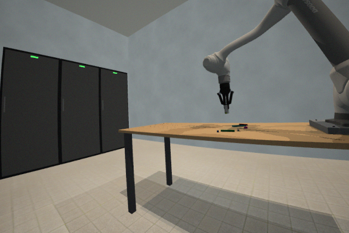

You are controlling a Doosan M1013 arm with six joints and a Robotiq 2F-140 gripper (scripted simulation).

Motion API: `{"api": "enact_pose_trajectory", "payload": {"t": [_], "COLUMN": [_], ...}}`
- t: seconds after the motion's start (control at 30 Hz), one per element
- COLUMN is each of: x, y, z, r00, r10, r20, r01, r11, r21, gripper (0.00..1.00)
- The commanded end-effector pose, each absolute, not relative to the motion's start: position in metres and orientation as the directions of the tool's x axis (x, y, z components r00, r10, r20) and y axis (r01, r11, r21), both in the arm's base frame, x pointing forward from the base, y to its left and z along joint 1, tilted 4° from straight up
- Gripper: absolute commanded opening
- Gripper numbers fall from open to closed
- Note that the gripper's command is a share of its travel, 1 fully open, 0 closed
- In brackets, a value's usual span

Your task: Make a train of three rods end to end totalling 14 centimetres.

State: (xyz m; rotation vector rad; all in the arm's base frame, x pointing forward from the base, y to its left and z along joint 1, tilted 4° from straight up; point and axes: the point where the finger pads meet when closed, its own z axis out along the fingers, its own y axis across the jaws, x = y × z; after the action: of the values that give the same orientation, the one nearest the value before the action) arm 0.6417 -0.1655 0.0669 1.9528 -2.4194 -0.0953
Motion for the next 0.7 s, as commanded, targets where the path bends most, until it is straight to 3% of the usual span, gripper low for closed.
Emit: {"api": "enact_pose_trajectory", "payload": {"t": [0.0,0.37,0.67], "x": [0.630,0.551,0.542], "y": [-0.149,-0.059,-0.051], "z": [0.069,0.076,0.076], "r00": [-0.290,-0.707,-0.743], "r10": [-0.957,-0.706,-0.669], "r20": [-0.009,0.024,0.027], "r01": [-0.955,-0.704,-0.667], "r11": [0.289,0.707,0.743], "r21": [0.068,0.064,0.063], "gripper": [0.03,0.03,0.03]}}
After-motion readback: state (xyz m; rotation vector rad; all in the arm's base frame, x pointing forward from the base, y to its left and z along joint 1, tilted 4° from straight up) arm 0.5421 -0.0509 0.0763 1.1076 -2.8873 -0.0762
